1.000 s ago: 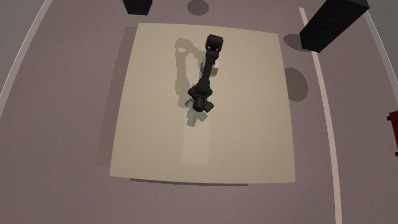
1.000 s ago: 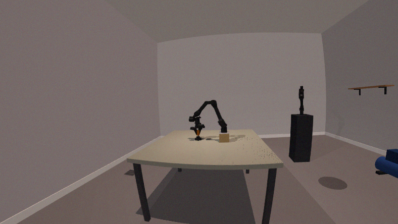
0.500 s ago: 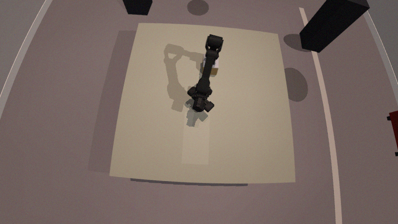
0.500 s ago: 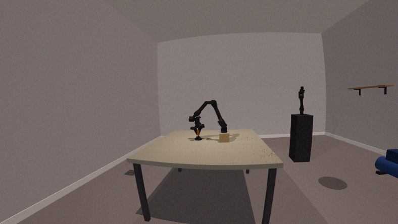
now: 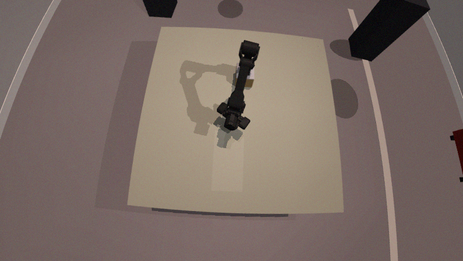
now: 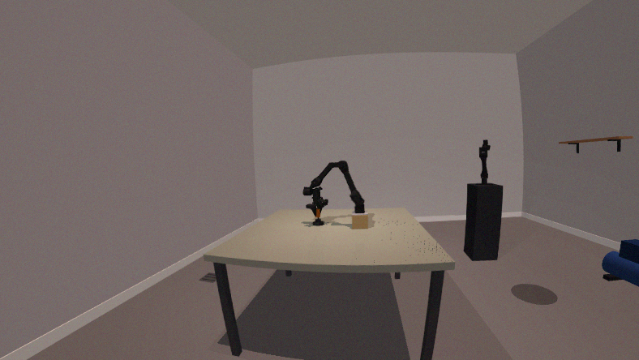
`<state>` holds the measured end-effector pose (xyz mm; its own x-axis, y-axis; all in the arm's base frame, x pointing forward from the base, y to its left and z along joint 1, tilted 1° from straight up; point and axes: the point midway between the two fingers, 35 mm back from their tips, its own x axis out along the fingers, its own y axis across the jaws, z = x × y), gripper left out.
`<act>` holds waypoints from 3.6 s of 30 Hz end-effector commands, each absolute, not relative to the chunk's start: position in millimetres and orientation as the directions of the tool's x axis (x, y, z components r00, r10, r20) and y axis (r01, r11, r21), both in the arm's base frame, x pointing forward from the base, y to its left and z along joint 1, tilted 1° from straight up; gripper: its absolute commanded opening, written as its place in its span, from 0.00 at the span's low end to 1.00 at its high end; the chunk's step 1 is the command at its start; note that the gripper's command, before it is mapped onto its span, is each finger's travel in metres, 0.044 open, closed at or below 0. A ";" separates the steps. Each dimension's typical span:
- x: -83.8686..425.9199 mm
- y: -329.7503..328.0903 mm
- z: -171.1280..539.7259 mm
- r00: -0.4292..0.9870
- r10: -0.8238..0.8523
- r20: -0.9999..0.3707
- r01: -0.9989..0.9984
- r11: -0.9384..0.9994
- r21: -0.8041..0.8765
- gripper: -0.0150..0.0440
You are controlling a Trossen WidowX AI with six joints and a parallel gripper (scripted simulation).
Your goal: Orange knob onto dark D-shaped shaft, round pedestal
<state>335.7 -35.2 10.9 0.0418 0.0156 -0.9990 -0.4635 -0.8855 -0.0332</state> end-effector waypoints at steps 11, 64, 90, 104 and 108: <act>333.8 -34.8 8.8 0.042 0.018 -0.999 -0.456 -0.889 -0.035 0.25; 334.5 -34.8 8.4 0.042 0.018 -0.999 -0.261 -0.965 -0.028 0.25; 336.6 -35.2 13.8 0.042 0.018 -0.999 -0.658 -0.752 -0.041 0.25; 334.1 -35.3 8.4 0.042 0.018 -0.999 -0.991 0.126 -0.040 0.25; 333.0 -35.3 7.6 0.042 0.018 -0.999 -0.918 0.394 -0.032 0.25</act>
<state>334.5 -35.1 10.3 0.0399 0.0168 -0.9991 -0.9937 -0.1041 -0.0414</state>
